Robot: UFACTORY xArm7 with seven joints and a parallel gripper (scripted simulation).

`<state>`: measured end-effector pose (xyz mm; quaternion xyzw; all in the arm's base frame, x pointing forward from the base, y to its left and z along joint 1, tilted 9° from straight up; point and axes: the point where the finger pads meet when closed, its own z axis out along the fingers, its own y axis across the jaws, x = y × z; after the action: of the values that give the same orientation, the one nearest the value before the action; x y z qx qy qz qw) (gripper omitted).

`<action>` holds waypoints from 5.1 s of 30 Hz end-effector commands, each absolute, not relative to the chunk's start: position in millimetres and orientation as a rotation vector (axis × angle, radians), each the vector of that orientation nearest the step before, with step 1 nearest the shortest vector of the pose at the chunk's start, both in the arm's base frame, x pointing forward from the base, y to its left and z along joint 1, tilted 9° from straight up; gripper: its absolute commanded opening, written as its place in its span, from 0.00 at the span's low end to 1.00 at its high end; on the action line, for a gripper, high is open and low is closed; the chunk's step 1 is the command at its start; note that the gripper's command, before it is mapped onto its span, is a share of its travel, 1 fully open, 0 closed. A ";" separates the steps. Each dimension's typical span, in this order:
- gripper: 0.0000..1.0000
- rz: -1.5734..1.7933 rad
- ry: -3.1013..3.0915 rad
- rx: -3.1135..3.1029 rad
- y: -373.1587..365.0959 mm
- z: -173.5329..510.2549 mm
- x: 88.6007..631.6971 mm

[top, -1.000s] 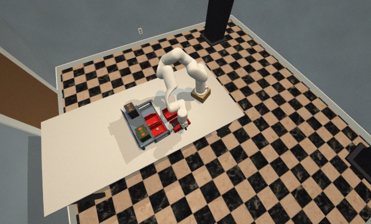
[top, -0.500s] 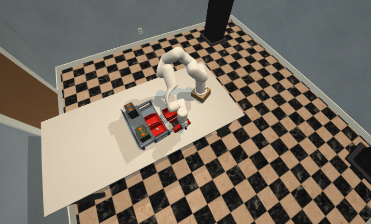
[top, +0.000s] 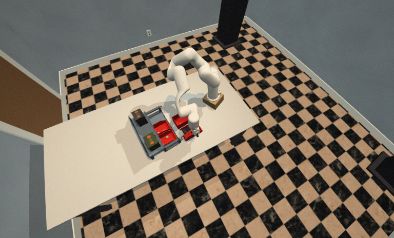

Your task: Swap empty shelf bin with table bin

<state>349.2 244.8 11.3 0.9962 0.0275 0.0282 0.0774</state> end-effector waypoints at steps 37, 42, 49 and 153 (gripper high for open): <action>0.26 0.088 0.084 2.986 254.7 70.4 346.2; 0.26 0.088 0.083 2.986 255.4 74.8 345.9; 0.26 0.088 0.083 2.986 255.8 78.0 345.7; 0.00 -0.213 2.794 1.011 127.9 109.3 350.8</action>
<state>350.7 131.8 106.8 0.4504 0.8847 -0.0701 0.0974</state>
